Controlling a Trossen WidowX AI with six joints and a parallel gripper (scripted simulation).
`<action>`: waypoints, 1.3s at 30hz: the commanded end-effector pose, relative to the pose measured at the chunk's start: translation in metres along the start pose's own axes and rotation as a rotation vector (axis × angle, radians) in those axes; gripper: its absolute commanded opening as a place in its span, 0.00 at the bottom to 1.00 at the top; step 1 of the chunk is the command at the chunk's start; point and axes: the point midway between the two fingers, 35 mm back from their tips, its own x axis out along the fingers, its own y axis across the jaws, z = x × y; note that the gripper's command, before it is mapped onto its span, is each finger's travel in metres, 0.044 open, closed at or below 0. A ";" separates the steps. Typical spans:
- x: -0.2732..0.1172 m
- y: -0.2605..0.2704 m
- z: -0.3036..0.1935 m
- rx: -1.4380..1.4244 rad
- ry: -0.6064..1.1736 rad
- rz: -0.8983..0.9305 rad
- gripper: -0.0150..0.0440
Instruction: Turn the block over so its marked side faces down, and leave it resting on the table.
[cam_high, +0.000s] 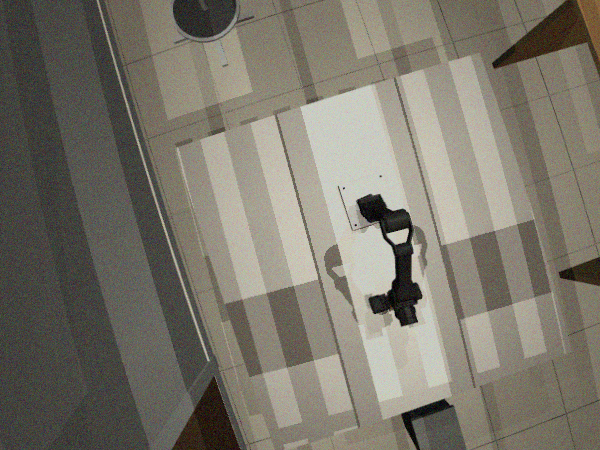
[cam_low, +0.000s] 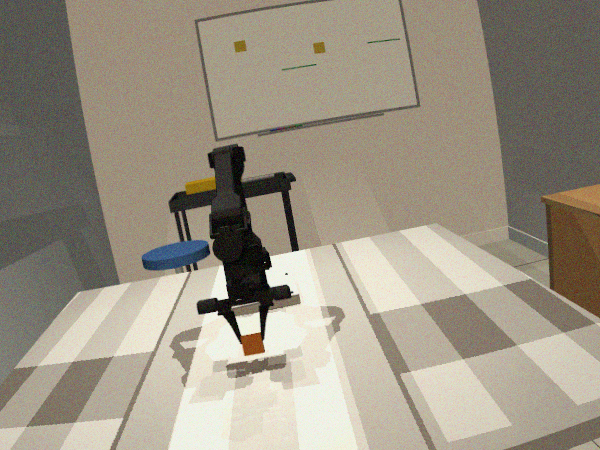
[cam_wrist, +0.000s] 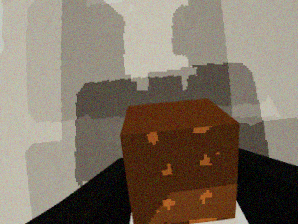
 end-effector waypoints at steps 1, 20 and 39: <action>0.000 0.001 -0.002 -0.004 -0.063 0.005 0.25; 0.014 0.000 -0.003 -0.003 -0.277 0.005 0.25; 0.030 0.000 -0.007 -0.003 -0.576 0.004 0.25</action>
